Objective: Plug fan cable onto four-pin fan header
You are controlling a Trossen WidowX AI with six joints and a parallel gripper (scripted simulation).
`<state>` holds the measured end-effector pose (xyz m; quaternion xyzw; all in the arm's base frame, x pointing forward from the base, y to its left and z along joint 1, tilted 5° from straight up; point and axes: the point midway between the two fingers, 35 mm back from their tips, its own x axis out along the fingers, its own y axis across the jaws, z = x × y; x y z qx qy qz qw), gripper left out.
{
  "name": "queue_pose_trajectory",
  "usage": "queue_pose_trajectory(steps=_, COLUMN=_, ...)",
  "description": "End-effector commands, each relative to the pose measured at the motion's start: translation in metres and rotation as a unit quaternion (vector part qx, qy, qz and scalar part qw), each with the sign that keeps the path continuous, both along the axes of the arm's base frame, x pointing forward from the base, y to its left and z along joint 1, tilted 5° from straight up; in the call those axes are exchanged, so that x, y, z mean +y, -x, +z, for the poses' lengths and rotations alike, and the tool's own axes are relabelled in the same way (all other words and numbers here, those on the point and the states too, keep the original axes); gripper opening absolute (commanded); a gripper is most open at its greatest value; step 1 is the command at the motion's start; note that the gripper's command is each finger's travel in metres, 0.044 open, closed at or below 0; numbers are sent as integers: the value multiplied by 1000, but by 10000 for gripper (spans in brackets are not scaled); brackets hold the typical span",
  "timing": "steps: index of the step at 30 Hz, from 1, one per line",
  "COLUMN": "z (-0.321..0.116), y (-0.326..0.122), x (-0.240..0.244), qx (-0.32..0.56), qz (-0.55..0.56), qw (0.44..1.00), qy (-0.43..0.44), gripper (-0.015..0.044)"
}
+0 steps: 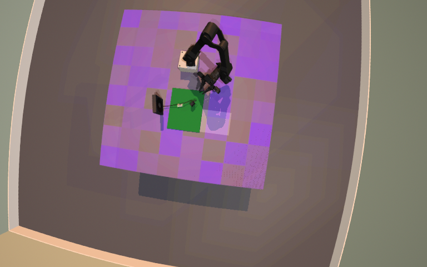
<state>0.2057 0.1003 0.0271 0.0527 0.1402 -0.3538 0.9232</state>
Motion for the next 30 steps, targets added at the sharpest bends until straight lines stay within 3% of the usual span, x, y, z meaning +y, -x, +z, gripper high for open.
queue_pose_trajectory(steps=1, z=11, y=4, x=5, qx=-8, qz=-3, qw=1000, qy=-3, gripper=140)
queue_pose_trajectory(steps=2, z=12, y=4, x=5, qx=-9, qz=-3, qw=1000, qy=-2, gripper=140)
queue_pose_trajectory(steps=14, z=9, y=3, x=-15, qx=116, qz=-91, qw=989, qy=-14, gripper=440)
queue_pose_trajectory(steps=30, z=9, y=3, x=-30, qx=300, qz=-152, qw=937, qy=-93, gripper=440)
